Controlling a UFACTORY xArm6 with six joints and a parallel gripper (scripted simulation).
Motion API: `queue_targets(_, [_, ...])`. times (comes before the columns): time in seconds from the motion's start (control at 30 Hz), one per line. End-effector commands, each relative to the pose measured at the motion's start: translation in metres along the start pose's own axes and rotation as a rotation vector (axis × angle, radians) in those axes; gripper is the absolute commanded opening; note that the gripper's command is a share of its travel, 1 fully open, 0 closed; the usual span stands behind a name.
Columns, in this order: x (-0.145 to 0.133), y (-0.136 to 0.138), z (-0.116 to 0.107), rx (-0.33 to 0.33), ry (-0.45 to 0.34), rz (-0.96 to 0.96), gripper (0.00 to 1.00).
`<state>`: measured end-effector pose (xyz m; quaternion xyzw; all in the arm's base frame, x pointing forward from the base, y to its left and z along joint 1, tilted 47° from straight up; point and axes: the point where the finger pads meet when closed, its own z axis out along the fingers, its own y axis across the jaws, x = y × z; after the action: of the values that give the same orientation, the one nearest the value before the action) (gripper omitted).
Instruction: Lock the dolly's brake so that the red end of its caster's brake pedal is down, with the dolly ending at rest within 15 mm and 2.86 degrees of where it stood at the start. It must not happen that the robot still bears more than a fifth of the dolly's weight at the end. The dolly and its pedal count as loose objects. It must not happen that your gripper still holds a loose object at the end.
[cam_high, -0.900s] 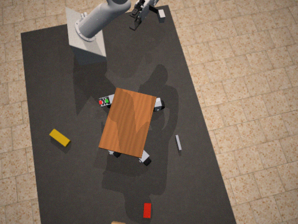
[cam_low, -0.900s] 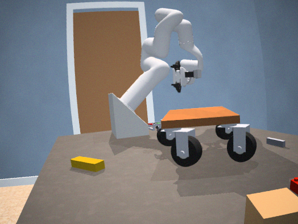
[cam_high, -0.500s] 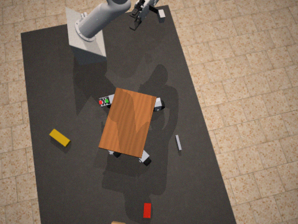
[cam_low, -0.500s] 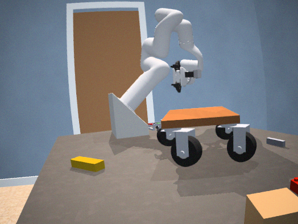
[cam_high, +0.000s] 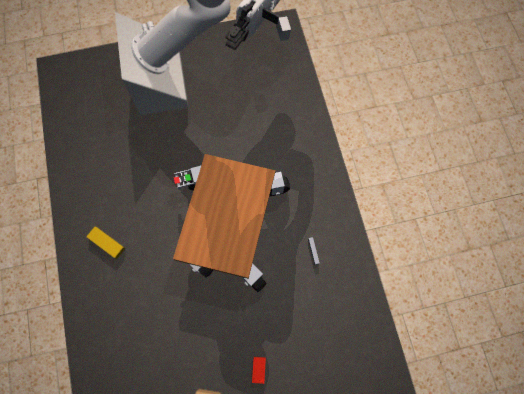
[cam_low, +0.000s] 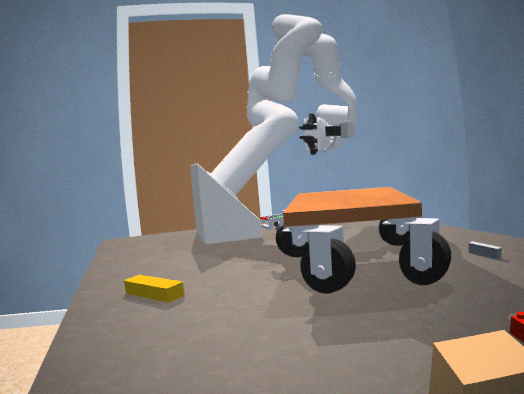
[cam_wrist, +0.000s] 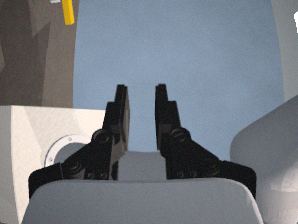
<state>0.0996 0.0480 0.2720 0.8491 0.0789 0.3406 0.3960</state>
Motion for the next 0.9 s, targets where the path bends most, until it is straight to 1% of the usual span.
queue_targets(0.0, [0.002,0.001,-0.001,-0.003,-0.005,0.008,0.0])
queue_targets(0.2, [0.005,0.004,-0.002,-0.012,-0.014,0.021,0.0])
queue_targets(0.4, [0.014,0.01,-0.003,-0.037,-0.036,0.056,0.0])
queue_targets(0.7, [0.038,0.028,-0.006,-0.108,-0.096,0.151,0.0])
queue_targets(0.77, [0.038,0.028,-0.006,-0.108,-0.096,0.151,0.0])
queue_targets(0.87, [0.048,0.037,-0.006,-0.142,-0.124,0.195,0.0])
